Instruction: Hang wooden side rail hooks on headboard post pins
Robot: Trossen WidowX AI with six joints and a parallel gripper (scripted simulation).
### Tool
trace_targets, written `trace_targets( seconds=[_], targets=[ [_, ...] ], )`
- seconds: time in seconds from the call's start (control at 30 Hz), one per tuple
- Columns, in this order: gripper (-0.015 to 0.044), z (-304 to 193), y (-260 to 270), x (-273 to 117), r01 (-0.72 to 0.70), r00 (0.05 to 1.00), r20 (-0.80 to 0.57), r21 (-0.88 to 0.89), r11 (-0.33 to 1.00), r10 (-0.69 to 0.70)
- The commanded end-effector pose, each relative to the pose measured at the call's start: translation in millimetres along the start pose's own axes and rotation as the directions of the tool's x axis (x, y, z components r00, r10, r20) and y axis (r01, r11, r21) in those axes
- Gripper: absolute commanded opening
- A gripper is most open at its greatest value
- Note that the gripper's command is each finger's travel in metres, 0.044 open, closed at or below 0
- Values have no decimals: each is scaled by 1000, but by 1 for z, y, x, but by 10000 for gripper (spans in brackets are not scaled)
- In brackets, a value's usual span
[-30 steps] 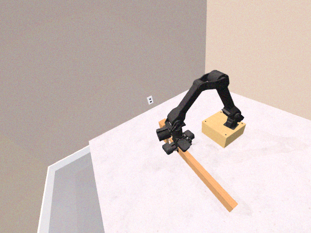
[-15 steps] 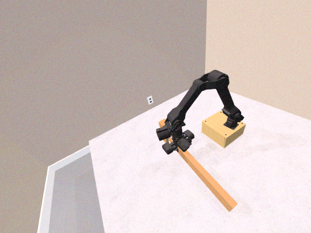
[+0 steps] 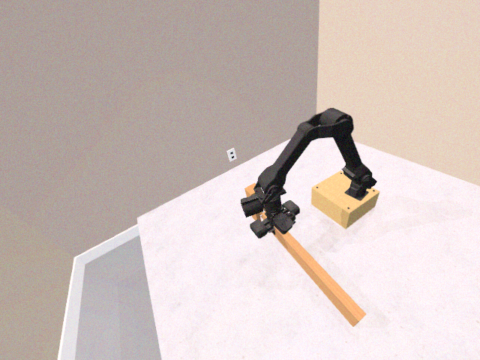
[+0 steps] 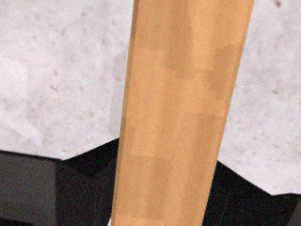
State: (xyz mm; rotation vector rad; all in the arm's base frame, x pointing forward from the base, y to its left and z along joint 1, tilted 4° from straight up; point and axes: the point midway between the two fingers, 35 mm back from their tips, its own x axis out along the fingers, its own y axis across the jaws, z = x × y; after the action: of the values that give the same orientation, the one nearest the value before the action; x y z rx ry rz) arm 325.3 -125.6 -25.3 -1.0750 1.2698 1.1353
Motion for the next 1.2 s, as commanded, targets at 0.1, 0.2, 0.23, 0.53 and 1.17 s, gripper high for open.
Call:
trace_targets(
  seconds=[0.1,0.2,0.23,0.53,1.17],
  targets=[
    [0,-2,-2,-2,4,1000,-6,-6,1000,-4],
    [0,-2,-3,-3,4,1000,-6,-6,1000,-4],
    [0,-3,-3,-2,4,1000,-6,-6,1000,-4],
    [0,-4,-2,-2,4,1000,-6,-5,1000,-4],
    [0,-6,-1,-1,3,1000,-6,-5,1000,-3]
  ],
)
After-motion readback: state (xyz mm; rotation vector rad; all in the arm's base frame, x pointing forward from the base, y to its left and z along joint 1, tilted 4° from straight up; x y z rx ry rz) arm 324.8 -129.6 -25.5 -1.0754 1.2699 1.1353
